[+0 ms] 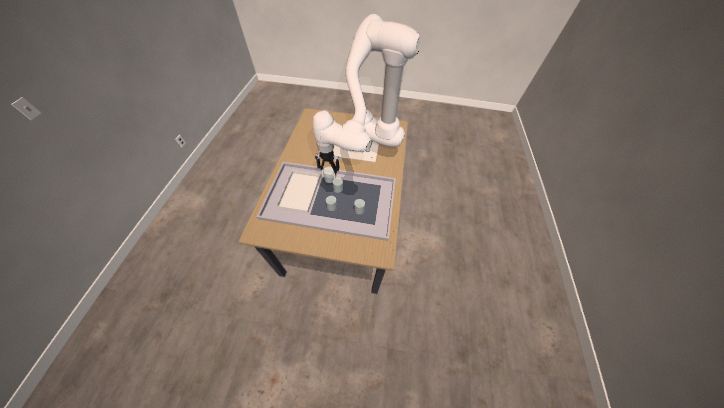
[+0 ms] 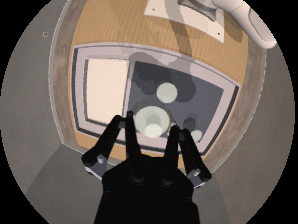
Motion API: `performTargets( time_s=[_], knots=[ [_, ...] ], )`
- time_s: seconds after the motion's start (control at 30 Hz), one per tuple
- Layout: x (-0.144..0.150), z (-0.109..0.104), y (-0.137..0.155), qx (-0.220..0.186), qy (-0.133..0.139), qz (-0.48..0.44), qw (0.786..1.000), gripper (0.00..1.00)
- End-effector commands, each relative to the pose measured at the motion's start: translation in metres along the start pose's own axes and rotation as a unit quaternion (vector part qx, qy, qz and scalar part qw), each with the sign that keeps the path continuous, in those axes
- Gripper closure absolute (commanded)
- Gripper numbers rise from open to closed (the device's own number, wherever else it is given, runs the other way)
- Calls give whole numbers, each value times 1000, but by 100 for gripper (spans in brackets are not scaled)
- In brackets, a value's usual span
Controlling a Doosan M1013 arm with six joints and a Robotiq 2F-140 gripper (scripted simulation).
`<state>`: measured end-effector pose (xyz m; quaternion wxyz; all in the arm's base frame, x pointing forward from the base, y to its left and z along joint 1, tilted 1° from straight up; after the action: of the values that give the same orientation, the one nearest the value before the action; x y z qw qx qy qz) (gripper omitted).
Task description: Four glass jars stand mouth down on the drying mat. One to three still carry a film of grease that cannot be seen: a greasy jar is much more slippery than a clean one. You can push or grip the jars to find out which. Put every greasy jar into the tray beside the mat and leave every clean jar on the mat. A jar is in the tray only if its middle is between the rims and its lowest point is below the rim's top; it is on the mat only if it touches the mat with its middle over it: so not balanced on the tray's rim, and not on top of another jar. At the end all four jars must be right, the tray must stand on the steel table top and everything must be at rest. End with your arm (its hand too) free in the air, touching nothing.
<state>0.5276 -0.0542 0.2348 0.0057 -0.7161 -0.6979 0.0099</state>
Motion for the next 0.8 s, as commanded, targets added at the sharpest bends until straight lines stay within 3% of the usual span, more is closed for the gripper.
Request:
performTargets(
  time_s=[0.0,0.77],
  knots=[
    [-4,0,1,0,0,0,1000,100],
    [-70,0,23,0,0,0,1000,100]
  ],
)
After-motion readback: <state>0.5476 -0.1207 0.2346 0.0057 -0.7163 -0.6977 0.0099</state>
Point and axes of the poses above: the point where the finger pads meet when closed, its own z axis out along the fingers, its own x axis across the jaws, y = z × x, the point moved 6 cm from there along -z, back along the fingers, and after that the axes turned 8 degrees about z, right-handed, at the moved point
